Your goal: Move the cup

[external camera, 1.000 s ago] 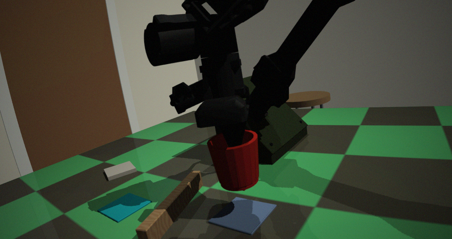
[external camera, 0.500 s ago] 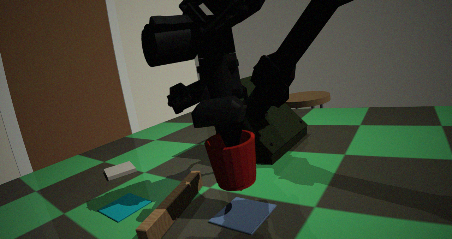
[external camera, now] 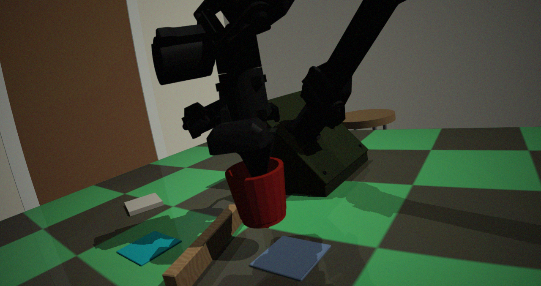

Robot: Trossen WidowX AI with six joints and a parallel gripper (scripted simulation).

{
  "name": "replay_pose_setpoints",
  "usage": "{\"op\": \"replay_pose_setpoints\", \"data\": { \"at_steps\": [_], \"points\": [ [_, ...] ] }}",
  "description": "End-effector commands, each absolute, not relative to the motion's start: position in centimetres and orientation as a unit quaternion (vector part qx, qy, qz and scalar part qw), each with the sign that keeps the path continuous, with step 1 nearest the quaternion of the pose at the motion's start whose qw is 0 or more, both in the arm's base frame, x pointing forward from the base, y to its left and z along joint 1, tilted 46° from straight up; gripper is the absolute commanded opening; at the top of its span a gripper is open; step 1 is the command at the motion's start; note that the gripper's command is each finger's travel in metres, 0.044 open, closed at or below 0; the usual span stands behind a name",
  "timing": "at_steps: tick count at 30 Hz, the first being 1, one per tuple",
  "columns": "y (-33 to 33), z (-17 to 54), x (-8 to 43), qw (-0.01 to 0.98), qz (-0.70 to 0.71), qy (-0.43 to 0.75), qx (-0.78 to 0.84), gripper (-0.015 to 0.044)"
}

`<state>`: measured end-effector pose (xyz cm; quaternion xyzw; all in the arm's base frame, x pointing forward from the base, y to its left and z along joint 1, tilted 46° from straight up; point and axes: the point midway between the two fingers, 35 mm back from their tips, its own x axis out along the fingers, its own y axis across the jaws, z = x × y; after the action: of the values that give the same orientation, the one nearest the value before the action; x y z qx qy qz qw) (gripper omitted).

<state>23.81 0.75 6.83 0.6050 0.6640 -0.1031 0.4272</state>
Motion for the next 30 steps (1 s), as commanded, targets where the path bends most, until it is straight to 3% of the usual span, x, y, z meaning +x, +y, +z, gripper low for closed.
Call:
{"op": "replay_pose_setpoints", "data": {
  "at_steps": [1,30],
  "points": [
    [0.0,6.3,24.2,0.433,-0.102,0.663,0.602,0.0],
    [-3.9,2.6,25.6,0.434,-0.103,0.663,0.601,0.0]
  ]
}}
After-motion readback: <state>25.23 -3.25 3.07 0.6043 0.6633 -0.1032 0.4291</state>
